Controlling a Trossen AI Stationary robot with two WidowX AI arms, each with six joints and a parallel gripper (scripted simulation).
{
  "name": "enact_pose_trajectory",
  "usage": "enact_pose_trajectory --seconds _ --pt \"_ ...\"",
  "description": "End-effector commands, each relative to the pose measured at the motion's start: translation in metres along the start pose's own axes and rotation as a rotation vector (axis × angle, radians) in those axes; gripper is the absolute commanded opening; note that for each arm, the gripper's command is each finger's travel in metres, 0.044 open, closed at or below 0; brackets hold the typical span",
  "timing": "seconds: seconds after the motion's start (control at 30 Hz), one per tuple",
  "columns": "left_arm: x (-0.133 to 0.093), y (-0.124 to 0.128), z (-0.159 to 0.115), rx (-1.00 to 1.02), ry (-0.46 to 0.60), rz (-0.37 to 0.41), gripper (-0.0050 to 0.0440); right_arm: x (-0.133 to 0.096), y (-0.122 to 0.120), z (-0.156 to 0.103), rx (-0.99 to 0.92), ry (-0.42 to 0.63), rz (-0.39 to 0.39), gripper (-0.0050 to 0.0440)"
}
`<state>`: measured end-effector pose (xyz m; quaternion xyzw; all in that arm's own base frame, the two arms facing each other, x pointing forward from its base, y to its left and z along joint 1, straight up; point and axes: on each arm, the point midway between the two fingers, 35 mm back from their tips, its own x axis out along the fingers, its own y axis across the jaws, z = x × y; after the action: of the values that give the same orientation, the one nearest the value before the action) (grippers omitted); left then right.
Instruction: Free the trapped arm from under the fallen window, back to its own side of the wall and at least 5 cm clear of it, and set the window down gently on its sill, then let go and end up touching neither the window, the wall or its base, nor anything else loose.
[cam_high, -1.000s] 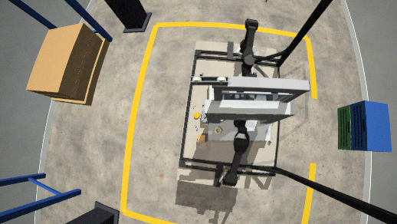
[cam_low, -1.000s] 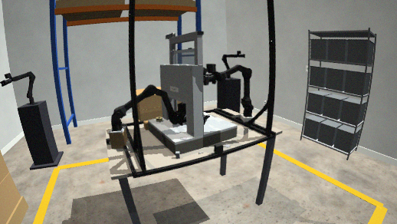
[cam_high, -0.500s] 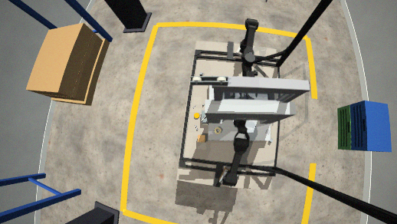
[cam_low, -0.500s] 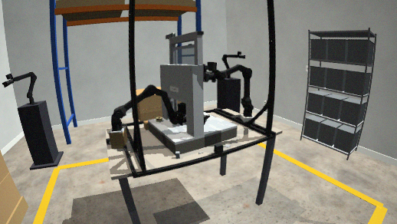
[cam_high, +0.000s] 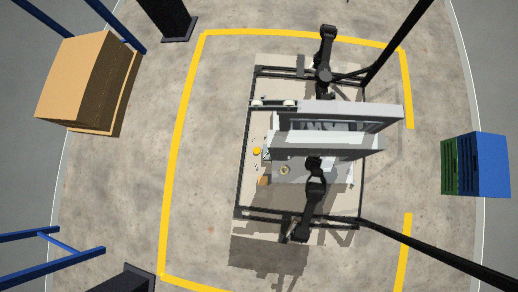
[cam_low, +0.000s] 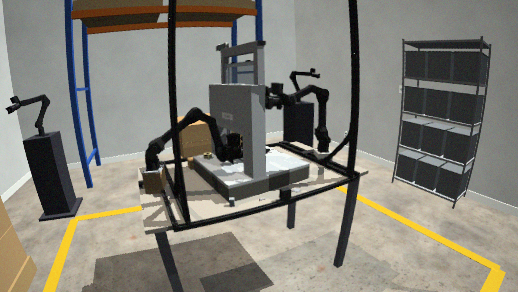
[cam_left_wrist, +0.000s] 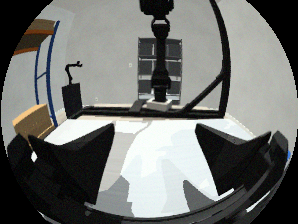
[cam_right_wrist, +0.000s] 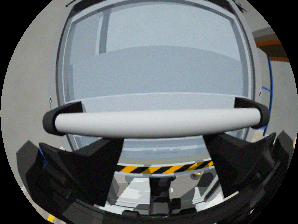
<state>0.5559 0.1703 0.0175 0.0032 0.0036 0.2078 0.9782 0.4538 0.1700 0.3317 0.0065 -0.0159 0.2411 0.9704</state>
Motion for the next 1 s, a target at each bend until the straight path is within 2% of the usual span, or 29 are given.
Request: enact_pose_trajectory --seconds 0.0,0.43,0.73,0.97 --pt "-0.003 0.001 0.008 -0.008 -0.006 0.004 0.0400 -0.008 0.001 0.046 -0.005 -0.087 -0.002 0.0400" --pt "-0.003 0.001 0.007 -0.005 -0.004 0.003 0.0400 0.000 0.001 0.059 -0.005 -0.071 -0.002 0.0400" --pt "-0.061 0.001 0.011 -0.008 -0.006 0.005 0.0400 0.000 0.001 0.059 -0.005 -0.071 -0.002 0.0400" --pt "-0.064 0.001 0.011 -0.008 -0.005 0.005 0.0400 0.000 0.001 0.059 -0.005 -0.071 -0.002 0.0400"
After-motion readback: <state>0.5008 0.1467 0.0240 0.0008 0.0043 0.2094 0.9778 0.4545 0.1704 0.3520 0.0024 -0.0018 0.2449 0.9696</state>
